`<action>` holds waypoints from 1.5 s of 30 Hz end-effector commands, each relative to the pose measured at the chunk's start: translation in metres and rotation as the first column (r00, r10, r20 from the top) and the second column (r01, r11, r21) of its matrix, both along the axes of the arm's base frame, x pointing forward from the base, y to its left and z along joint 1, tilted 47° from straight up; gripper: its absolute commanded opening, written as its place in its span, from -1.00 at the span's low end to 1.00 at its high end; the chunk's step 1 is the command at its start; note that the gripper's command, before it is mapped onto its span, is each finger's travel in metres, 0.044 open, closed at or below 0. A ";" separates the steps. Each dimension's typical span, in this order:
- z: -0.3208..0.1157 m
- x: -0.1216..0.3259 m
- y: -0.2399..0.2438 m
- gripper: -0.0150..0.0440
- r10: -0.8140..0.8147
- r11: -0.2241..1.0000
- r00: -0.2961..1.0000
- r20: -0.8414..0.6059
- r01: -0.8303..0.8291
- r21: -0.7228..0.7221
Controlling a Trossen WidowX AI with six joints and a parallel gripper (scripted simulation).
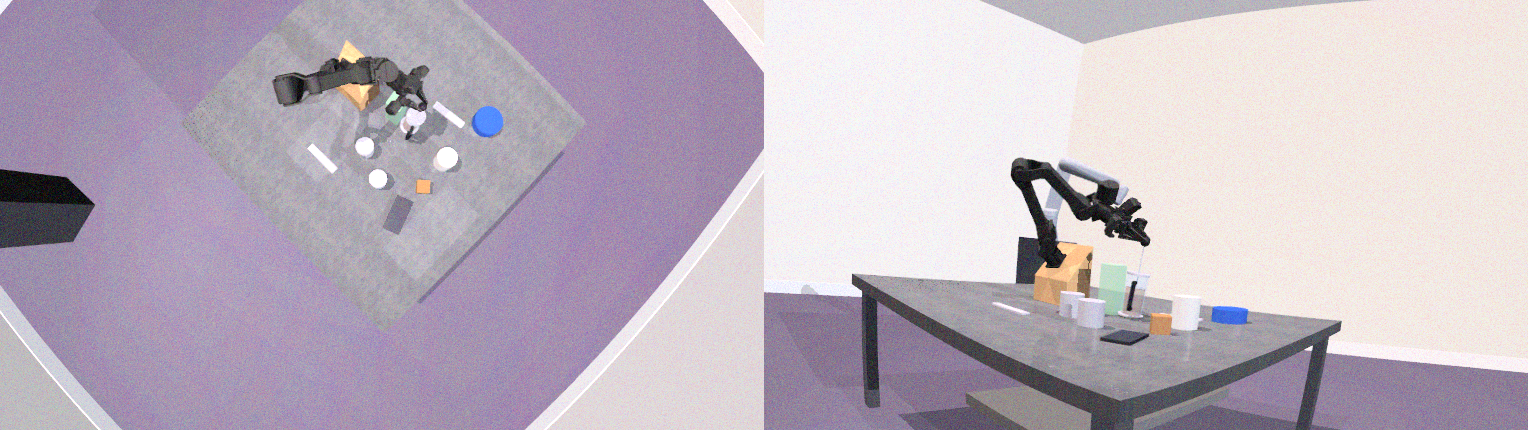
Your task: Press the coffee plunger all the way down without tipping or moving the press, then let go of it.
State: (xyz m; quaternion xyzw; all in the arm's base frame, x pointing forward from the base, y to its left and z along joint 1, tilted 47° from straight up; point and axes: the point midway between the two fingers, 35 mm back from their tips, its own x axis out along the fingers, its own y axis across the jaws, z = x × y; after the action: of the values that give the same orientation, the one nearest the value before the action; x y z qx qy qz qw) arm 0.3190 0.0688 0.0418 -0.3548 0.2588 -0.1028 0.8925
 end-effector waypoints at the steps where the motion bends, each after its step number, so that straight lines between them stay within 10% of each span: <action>1: -0.025 -0.012 -0.023 -0.09 -0.032 0.999 0.997 -0.076 0.029 -0.046; 45: -0.051 0.009 -0.050 -0.09 -0.029 0.998 0.998 -0.063 0.026 -0.057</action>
State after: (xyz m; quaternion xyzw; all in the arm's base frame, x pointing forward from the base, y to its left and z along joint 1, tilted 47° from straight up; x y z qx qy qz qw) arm 0.3333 0.0326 0.0022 -0.3636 0.2625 -0.0979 0.8884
